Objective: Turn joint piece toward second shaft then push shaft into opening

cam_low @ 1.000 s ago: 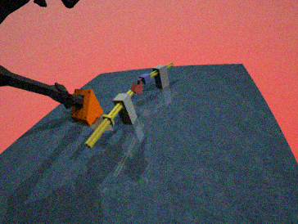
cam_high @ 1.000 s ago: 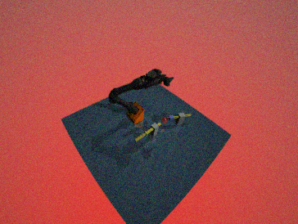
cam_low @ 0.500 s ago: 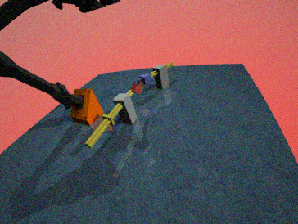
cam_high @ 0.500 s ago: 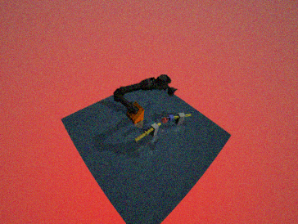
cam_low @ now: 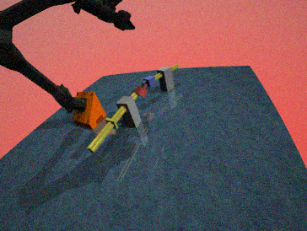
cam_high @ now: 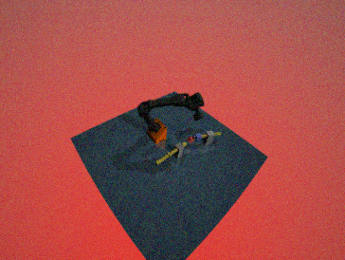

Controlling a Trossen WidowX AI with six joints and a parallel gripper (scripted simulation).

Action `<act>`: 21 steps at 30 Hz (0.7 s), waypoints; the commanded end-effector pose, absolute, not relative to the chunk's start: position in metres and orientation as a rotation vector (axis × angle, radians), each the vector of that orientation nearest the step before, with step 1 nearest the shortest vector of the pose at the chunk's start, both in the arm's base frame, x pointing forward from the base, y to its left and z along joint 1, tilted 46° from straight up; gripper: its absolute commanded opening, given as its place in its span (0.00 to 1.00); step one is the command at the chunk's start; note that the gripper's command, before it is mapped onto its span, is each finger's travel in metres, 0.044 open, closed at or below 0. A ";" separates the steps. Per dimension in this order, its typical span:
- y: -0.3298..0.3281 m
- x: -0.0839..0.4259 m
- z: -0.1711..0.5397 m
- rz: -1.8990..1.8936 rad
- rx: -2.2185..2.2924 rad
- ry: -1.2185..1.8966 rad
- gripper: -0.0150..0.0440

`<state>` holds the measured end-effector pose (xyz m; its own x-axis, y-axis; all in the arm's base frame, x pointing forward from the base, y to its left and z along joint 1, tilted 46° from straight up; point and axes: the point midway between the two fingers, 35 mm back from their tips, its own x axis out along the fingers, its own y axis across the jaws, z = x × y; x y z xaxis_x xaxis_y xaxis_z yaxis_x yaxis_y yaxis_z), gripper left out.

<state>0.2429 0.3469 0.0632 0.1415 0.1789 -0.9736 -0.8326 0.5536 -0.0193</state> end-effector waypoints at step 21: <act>0.261 0.253 -0.019 0.009 -0.623 1.542 1.00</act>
<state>0.2518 0.2694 -0.0140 0.0653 -0.3224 -0.9443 -0.4352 0.8424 -0.3177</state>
